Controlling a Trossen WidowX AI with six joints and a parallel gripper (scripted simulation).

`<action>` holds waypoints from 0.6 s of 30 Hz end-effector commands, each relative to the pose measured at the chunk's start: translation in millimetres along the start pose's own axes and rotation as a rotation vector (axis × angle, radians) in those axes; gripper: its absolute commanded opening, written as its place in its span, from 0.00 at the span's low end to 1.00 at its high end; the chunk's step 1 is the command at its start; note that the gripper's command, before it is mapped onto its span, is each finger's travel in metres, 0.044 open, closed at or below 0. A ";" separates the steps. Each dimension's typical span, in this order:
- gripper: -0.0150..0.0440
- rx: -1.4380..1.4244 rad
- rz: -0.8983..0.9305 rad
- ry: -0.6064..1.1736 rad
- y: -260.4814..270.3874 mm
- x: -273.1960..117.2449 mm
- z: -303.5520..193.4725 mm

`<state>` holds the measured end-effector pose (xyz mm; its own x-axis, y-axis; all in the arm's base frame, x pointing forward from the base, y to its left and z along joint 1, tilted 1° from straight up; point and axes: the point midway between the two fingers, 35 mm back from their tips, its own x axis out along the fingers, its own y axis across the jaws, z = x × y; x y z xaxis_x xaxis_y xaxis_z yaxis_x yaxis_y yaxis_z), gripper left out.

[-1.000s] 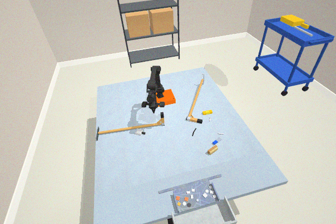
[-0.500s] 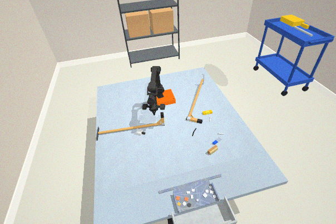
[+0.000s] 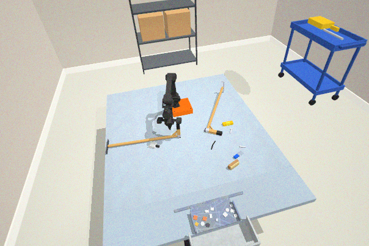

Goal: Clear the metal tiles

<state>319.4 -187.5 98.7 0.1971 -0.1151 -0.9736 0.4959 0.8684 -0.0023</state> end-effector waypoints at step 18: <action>0.25 0.011 -0.001 0.006 6.0 29.1 -11.1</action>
<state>318.2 -182.9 69.4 0.1937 -0.1112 -0.9747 0.5010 0.8655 0.0008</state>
